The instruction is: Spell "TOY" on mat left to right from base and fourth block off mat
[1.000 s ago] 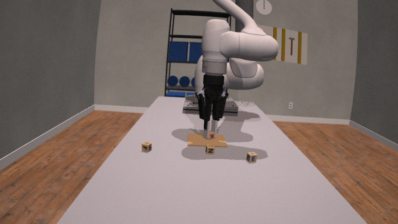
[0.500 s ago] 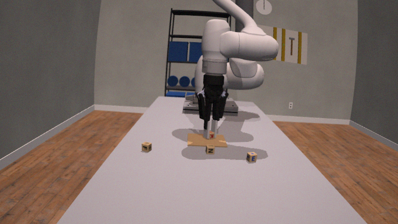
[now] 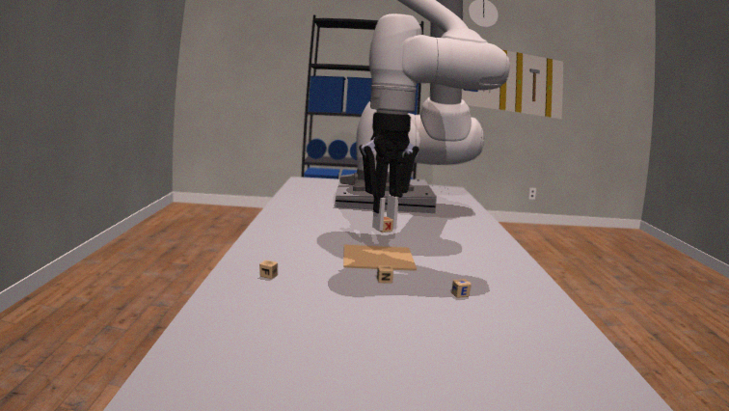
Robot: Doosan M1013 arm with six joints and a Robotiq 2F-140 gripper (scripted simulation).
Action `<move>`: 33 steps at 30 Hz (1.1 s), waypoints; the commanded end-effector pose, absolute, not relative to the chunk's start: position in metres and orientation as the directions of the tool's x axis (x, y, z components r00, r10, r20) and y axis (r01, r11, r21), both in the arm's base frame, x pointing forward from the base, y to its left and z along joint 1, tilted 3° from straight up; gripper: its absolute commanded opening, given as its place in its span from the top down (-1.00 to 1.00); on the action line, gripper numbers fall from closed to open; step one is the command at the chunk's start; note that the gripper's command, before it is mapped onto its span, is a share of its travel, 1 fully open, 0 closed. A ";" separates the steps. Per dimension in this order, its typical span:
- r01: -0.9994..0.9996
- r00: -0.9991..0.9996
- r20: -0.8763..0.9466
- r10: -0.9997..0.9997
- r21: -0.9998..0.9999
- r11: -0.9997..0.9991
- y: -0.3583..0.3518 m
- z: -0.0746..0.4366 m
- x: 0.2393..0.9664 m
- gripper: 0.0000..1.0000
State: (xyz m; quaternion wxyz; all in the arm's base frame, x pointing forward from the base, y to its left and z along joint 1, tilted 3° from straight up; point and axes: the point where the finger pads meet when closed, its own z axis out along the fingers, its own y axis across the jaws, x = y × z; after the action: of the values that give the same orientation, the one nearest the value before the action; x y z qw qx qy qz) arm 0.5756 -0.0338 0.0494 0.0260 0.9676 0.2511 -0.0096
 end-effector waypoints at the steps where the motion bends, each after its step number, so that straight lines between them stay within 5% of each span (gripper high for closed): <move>1: 0.487 0.874 -0.027 0.486 0.046 -0.872 -0.031 0.084 0.578 0.74; 33: 0.487 0.874 -0.027 0.486 0.046 -0.872 -0.030 0.096 0.578 0.74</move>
State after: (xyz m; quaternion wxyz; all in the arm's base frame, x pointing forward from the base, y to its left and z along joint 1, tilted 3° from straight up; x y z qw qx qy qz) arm 0.5760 -0.0320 0.0913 0.0261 0.9681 0.2491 -0.0099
